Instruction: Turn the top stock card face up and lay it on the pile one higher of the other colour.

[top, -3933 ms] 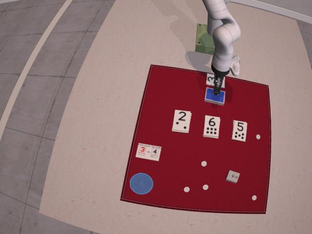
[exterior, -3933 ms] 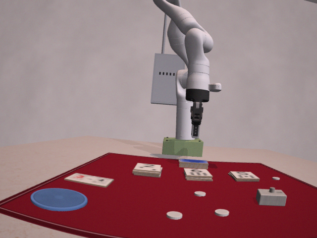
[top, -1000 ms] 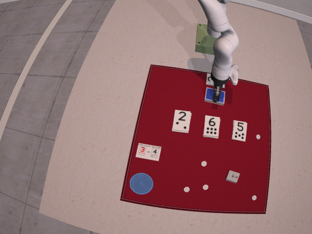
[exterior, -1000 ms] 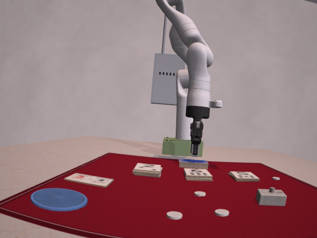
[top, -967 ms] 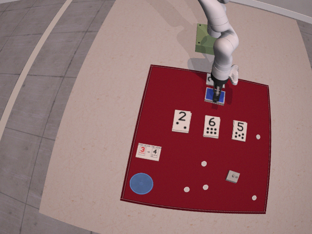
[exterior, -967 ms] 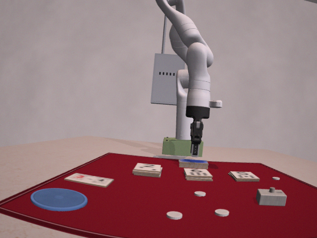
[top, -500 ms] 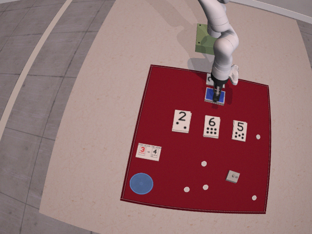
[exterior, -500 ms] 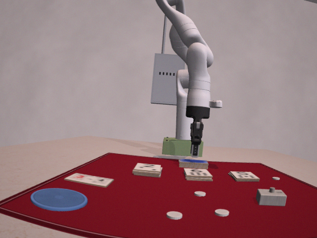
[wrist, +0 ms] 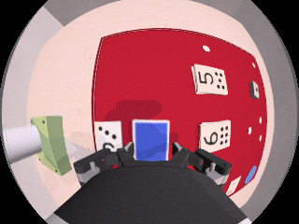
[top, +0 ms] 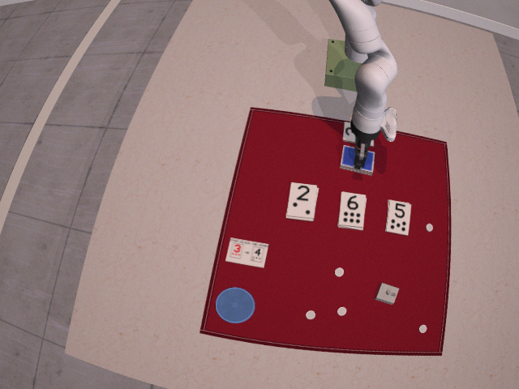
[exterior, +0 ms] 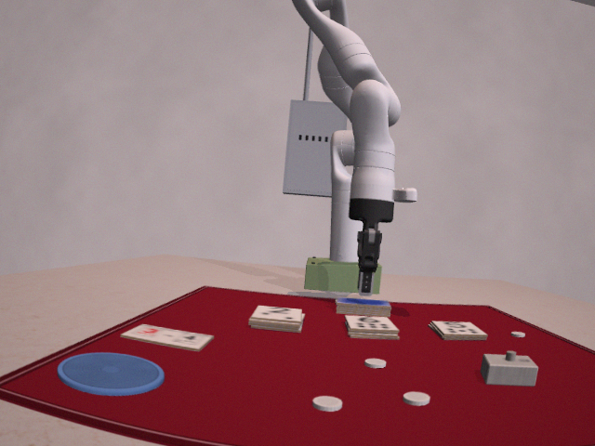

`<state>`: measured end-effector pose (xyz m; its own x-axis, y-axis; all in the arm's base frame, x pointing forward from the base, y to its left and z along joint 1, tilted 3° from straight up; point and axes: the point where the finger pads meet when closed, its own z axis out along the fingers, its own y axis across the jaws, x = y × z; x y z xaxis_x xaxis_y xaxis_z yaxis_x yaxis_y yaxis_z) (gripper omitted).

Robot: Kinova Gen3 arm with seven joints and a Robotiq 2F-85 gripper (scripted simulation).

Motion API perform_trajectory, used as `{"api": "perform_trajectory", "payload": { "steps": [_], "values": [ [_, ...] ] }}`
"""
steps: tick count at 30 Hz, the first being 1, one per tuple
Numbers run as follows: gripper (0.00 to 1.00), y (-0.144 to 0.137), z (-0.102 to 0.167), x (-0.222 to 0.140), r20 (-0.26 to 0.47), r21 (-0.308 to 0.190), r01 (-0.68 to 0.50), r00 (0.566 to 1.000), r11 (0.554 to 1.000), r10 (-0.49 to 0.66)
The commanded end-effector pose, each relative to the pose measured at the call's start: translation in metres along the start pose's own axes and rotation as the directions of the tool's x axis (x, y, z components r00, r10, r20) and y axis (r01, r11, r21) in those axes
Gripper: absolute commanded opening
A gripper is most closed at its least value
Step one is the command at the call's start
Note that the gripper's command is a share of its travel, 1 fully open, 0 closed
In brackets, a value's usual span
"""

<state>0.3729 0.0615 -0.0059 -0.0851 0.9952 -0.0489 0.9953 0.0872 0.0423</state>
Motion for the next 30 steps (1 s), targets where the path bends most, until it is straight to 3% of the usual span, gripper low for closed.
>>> {"api": "perform_trajectory", "payload": {
  "steps": [1, 10, 11, 30],
  "values": [
    [0.71, -0.001, 0.0008, 0.0019, -0.004, -0.001, 0.0, 1.0, 1.0, 0.0],
    [0.71, -0.001, 0.0008, 0.0019, -0.004, -0.001, 0.0, 1.0, 1.0, 0.0],
    [0.85, -0.001, 0.0008, 0.0019, -0.004, -0.001, 0.0, 1.0, 1.0, 0.0],
    [0.85, -0.001, 0.0008, 0.0019, -0.004, -0.001, 0.0, 1.0, 1.0, 0.0]
  ]
}}
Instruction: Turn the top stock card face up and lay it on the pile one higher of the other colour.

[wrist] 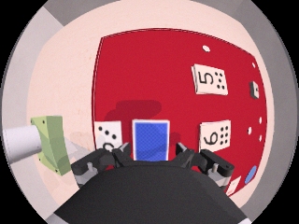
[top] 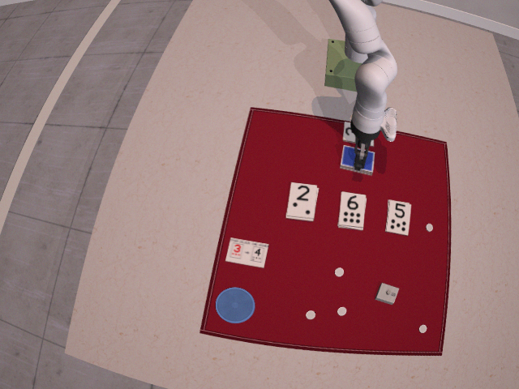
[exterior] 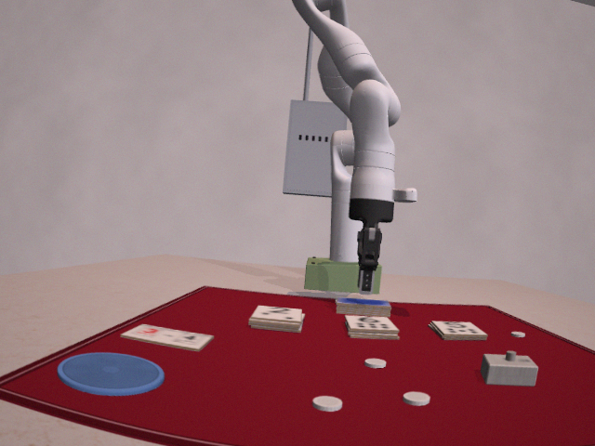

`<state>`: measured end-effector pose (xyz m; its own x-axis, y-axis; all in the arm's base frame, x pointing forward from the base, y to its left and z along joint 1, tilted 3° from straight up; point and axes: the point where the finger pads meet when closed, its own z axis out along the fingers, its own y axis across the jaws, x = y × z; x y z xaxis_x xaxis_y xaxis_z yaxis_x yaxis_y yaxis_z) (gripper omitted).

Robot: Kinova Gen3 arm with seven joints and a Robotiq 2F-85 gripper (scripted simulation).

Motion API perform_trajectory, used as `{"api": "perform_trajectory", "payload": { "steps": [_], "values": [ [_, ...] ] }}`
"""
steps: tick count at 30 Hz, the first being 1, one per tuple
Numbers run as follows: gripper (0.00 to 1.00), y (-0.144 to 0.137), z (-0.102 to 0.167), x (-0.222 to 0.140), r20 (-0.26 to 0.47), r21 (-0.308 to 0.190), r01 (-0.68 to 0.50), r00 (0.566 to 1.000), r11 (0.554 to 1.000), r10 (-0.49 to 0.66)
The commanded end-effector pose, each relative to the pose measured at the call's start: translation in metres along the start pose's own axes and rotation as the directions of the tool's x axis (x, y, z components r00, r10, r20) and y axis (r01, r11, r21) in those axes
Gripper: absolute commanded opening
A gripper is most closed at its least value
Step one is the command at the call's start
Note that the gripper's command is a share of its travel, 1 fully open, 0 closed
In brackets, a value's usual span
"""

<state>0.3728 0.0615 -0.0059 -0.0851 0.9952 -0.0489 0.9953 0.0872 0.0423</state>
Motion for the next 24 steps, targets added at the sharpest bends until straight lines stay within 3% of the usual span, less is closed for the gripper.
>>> {"api": "perform_trajectory", "payload": {
  "steps": [1, 24],
  "values": [
    [0.85, -0.001, 0.0008, 0.0019, -0.004, -0.001, 0.0, 1.0, 1.0, 0.0],
    [0.85, -0.0023, 0.0036, 0.0019, -0.004, 0.0, 0.0, 1.0, 1.0, 0.0]
  ]
}}
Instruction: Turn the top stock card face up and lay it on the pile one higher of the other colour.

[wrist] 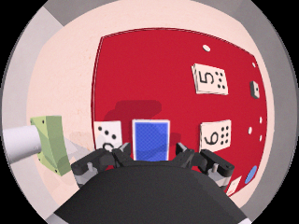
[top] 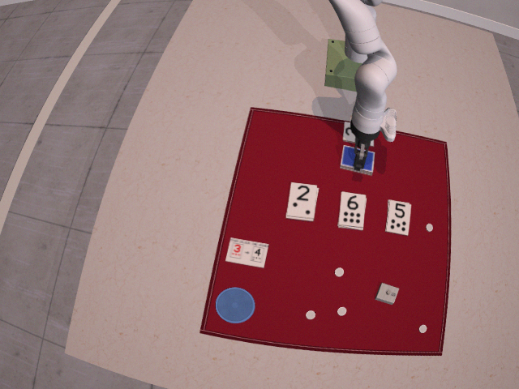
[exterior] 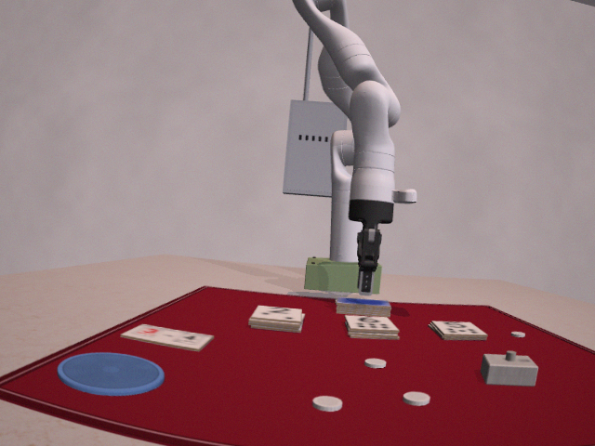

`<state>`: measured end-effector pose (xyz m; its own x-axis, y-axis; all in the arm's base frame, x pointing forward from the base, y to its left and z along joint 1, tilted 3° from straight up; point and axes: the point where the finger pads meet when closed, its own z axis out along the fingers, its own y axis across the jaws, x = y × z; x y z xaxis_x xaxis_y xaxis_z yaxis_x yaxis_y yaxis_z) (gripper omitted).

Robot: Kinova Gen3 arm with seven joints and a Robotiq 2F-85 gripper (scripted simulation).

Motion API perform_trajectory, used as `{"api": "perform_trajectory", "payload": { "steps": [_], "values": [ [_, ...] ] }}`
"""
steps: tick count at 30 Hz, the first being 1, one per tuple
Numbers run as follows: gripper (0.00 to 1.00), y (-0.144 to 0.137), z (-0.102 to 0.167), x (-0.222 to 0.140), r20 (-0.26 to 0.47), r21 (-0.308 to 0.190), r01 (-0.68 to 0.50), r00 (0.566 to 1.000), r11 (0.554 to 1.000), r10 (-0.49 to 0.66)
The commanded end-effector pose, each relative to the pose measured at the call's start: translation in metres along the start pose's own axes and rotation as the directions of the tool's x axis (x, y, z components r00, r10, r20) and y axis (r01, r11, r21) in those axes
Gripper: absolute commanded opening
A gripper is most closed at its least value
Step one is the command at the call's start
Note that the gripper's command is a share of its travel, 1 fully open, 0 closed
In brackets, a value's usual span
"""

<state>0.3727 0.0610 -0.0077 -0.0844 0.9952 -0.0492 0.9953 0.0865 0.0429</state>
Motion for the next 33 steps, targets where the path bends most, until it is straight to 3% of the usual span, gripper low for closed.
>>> {"api": "perform_trajectory", "payload": {
  "steps": [1, 33],
  "values": [
    [0.85, -0.002, 0.002, 0.002, -0.004, 0.001, 0.001, 1.0, 1.0, -0.001],
    [0.85, -0.004, 0.013, 0.003, -0.004, 0.0, 0.001, 1.0, 1.0, -0.001]
  ]
}}
